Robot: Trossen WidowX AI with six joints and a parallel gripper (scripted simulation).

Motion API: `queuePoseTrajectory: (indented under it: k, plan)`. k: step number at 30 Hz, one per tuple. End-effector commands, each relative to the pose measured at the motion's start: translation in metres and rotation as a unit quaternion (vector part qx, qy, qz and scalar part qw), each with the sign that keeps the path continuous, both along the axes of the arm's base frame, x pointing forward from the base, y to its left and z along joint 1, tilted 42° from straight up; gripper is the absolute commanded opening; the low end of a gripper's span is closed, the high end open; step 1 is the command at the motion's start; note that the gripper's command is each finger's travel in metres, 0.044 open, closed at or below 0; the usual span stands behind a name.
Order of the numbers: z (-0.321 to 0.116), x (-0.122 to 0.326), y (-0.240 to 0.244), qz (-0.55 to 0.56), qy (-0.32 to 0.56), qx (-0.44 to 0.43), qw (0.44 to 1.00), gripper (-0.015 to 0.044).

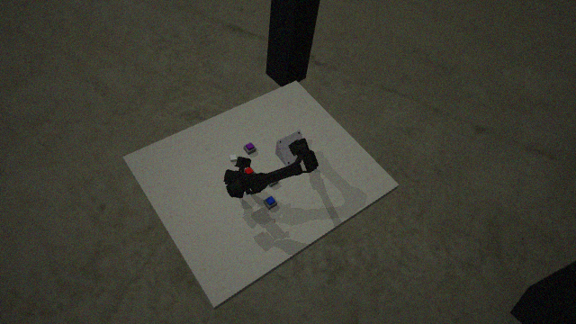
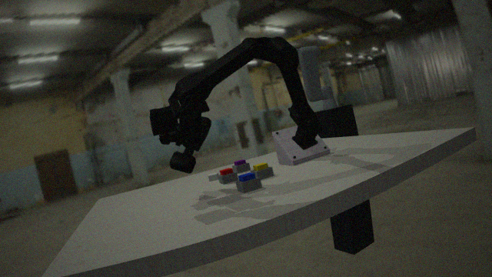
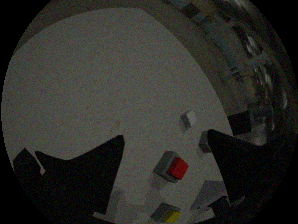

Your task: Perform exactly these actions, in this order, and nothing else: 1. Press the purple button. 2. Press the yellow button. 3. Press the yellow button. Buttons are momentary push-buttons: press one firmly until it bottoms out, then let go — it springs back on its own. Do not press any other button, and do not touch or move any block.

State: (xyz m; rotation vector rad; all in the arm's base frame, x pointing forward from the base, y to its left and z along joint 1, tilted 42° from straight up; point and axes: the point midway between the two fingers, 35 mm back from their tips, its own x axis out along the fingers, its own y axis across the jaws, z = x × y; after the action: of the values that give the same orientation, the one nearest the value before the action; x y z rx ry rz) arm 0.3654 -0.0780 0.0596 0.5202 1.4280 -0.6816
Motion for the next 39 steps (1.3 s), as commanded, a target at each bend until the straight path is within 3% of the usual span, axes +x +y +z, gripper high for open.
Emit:
queuePoseTrajectory:
  k: [1, 13, 23, 29, 39]
  plan:
    - [-0.001, -0.001, -0.001, 0.001, 0.001, 0.001, 1.0, 0.04]
    - [-0.048, -0.083, -0.086, 0.138, 0.063, 0.167, 0.974, 0.04]
    - [-0.075, -0.172, -0.123, 0.268, -0.053, 0.331, 0.903, 0.04]
    - [-0.08, -0.203, -0.129, 0.307, -0.142, 0.359, 0.87, 0.04]
    - [-0.08, -0.204, -0.129, 0.307, -0.144, 0.359, 0.869, 0.04]
